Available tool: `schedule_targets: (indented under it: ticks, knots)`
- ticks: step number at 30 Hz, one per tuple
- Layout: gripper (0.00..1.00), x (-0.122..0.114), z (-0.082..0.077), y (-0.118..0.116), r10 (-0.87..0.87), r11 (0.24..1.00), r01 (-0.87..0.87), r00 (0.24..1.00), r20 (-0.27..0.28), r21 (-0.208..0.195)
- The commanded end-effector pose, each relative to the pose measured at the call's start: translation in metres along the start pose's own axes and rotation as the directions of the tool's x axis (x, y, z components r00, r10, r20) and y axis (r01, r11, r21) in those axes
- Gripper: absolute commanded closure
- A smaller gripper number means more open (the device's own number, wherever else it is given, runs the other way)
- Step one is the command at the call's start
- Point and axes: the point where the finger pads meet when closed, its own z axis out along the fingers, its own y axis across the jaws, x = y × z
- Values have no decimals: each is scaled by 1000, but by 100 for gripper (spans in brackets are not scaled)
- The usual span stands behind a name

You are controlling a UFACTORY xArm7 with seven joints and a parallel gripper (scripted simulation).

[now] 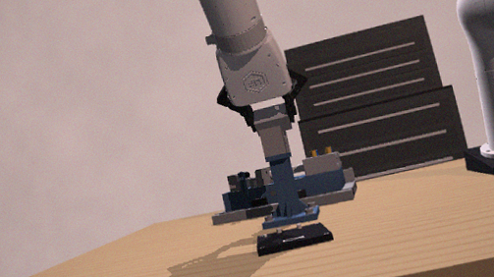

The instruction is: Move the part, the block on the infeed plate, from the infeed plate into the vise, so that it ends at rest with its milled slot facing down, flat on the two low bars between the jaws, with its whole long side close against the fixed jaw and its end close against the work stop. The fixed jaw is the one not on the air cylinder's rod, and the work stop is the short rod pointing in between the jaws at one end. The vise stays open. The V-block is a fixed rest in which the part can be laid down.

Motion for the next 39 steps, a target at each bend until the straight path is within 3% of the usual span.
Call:
schedule_targets:
  ticks: [1, 39]
  knots:
    - [100, 2, -3, -1, 3, 1000, -3, 1000, 2, 3]
    - [100, 7, -7, -1, 3, 1000, -3, 1000, 2, 3]
